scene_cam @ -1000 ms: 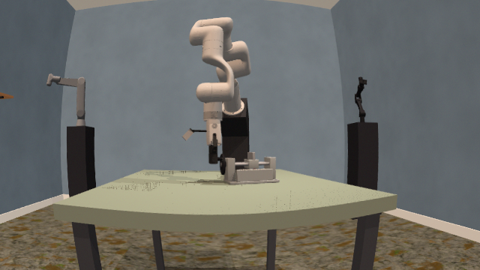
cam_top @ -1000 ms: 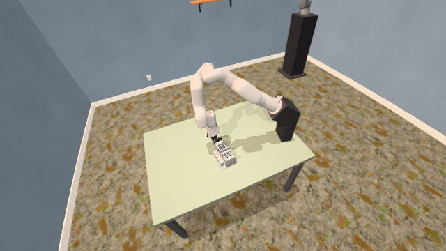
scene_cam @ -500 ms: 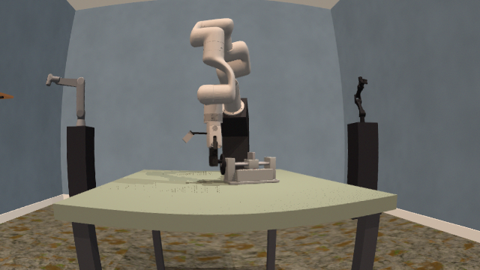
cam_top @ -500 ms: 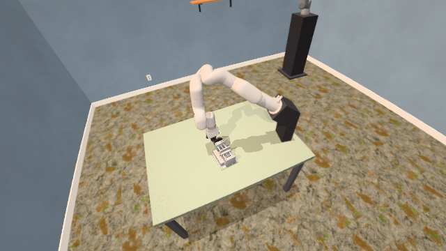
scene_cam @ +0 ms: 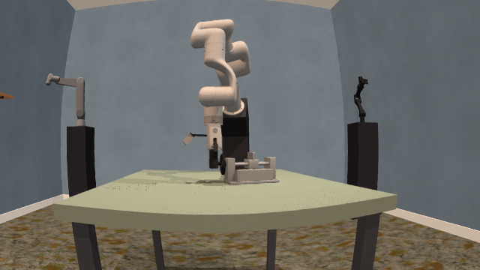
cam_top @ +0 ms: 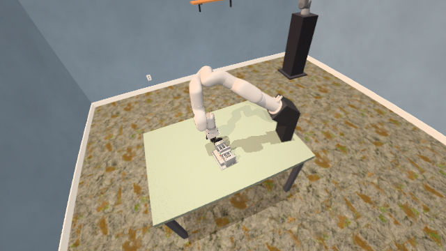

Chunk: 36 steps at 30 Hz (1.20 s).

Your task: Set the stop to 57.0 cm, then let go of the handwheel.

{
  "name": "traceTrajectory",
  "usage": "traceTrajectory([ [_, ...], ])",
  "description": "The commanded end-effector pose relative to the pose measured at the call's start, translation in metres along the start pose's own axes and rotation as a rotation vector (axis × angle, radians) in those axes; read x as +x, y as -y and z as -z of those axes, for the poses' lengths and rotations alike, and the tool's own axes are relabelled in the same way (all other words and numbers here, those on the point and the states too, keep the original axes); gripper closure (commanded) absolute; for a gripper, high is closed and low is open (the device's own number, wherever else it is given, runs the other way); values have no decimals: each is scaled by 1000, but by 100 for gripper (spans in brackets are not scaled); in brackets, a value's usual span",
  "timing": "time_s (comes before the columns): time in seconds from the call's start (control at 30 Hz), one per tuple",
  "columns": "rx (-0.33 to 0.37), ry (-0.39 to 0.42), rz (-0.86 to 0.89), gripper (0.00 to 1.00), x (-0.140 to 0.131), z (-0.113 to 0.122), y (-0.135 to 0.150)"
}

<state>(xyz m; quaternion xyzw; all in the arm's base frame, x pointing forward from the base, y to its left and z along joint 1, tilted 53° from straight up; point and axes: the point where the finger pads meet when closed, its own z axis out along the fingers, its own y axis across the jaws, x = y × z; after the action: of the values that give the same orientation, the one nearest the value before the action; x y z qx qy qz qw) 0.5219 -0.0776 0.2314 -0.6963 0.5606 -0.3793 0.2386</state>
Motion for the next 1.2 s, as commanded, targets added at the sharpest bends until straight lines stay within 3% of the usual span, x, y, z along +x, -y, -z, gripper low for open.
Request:
traceTrajectory([
  [0.0,-1,2,0,94,0,-2,0],
  [1.17,0,2,0,94,0,-24,-7],
])
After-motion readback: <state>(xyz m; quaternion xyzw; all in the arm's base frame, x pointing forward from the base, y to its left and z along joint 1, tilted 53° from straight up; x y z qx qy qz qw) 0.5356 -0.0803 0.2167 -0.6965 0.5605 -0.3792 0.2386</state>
